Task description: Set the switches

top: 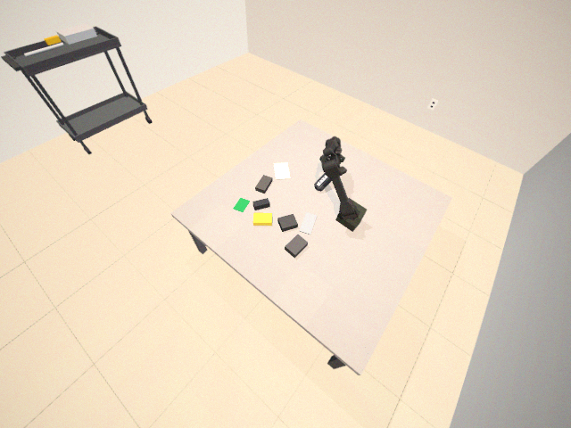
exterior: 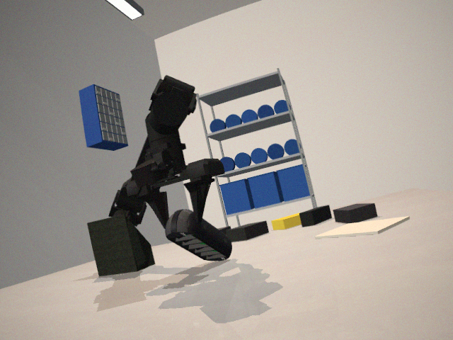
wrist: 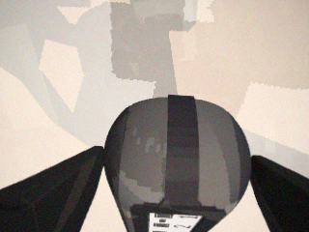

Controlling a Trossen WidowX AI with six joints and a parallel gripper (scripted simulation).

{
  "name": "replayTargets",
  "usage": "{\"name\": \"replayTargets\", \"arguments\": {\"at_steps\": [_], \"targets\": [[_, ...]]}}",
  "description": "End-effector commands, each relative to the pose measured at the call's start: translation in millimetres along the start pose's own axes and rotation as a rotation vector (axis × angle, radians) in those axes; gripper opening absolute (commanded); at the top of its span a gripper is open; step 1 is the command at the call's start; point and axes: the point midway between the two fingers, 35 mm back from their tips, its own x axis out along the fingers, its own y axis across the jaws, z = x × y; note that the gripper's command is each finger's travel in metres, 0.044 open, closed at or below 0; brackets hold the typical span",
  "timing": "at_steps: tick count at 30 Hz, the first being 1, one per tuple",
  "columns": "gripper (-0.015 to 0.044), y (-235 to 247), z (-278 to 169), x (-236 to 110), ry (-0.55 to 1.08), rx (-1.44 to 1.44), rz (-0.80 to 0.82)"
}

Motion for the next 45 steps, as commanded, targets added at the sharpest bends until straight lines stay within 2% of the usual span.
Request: {"name": "replayTargets", "arguments": {"at_steps": [1,45], "targets": [[0.0336,1.7,-5.0,-6.5,-0.003,-0.007,0.009],[0.0336,0.2,-32.5,-25.1,-0.002,-0.006,0.009]]}}
